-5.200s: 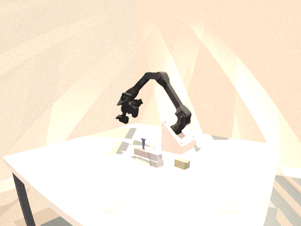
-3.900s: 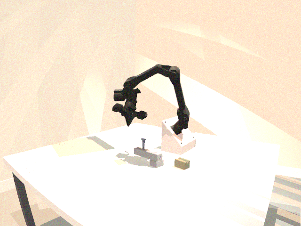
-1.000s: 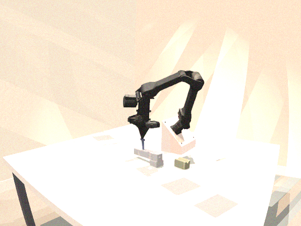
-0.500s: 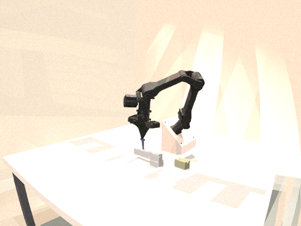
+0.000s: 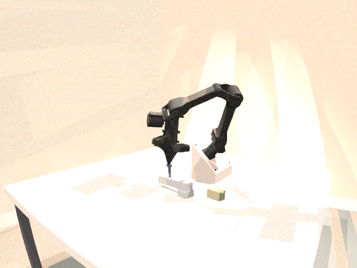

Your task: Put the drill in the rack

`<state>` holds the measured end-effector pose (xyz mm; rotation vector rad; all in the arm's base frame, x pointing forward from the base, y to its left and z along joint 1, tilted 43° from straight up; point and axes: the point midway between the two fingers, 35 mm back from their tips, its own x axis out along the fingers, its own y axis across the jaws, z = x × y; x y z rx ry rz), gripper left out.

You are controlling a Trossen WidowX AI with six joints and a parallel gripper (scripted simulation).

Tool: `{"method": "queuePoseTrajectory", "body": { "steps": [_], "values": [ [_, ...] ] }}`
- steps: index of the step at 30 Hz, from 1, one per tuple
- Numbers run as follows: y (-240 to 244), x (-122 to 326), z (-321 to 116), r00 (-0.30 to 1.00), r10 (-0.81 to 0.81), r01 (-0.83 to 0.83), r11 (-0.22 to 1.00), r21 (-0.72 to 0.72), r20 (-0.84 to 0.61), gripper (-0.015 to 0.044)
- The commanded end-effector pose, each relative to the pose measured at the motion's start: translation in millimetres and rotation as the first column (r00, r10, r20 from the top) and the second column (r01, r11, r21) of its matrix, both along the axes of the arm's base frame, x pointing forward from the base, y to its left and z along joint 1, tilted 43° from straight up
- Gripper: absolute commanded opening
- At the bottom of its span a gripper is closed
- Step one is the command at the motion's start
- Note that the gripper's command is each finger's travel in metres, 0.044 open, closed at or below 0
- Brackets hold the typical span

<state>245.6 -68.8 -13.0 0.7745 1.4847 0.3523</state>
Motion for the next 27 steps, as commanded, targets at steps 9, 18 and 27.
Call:
{"method": "queuePoseTrajectory", "body": {
  "steps": [9, 18, 27],
  "values": [
    [21.6, -3.9, -13.7, 0.999, 0.036, -0.035, 0.999, 0.031, -0.030, 0.0000],
    [23.5, -3.6, -14.8, 0.999, 0.036, -0.035, 0.999, 0.031, -0.030, 0.0000],
    [24.8, -3.1, -15.3, 0.999, 0.036, -0.035, 0.999, 0.031, -0.030, 0.0000]
  ]
}}
